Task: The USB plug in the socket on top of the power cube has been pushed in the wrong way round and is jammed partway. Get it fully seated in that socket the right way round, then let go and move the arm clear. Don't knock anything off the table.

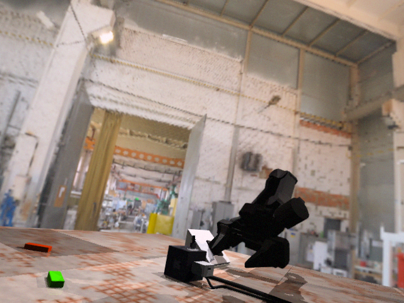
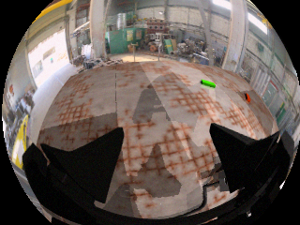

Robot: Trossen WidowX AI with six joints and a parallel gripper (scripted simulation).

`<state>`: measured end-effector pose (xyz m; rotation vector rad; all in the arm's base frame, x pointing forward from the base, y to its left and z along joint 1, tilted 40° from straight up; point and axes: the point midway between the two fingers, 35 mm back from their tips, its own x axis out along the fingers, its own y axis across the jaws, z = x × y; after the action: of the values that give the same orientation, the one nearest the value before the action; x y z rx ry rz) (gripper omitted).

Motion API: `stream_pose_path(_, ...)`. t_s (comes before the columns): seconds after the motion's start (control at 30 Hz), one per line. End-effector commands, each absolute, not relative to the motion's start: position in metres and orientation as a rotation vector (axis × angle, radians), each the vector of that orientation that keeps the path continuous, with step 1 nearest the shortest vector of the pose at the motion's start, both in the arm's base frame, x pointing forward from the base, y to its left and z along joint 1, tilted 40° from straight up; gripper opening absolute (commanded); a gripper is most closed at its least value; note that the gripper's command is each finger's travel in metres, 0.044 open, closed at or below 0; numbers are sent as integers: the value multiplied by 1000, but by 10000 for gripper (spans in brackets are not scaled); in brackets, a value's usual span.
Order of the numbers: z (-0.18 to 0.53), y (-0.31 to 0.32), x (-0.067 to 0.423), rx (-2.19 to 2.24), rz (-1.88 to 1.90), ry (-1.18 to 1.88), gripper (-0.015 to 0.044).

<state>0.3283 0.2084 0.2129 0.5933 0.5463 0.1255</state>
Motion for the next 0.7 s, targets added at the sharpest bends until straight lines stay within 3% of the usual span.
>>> stream_pose_path(0.0, 167, 154, 352, 636, -66, 837, 440)
stream_pose_path(0.37, 123, 71, 324, 1042, -476, 1383, 440)
stream_pose_path(0.67, 147, 36, 289, 1623, -847, 1765, 440)
